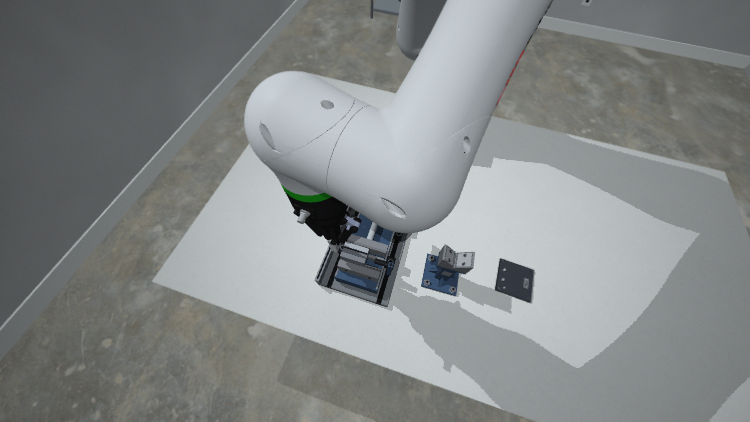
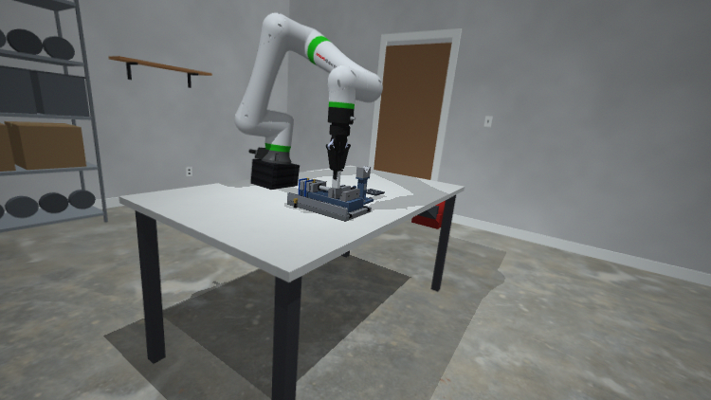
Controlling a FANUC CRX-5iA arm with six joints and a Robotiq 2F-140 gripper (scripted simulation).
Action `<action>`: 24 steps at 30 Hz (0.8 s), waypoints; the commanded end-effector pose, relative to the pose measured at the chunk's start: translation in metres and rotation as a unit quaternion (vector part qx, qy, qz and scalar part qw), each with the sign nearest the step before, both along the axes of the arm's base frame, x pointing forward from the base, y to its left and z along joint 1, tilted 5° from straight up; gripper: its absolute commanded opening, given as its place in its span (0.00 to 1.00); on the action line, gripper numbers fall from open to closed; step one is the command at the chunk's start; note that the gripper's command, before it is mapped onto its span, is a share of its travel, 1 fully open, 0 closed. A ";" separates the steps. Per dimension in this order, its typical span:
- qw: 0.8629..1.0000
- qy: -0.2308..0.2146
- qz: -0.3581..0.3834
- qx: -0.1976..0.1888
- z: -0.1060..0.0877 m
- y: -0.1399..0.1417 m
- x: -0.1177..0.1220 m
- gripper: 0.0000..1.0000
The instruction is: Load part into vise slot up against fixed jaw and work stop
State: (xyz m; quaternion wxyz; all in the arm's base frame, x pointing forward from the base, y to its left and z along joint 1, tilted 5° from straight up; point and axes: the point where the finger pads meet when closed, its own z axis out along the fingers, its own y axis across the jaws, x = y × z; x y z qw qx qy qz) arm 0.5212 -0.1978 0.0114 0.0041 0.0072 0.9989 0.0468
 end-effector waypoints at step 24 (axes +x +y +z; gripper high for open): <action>1.000 0.000 0.000 0.000 -0.005 0.000 0.000 0.00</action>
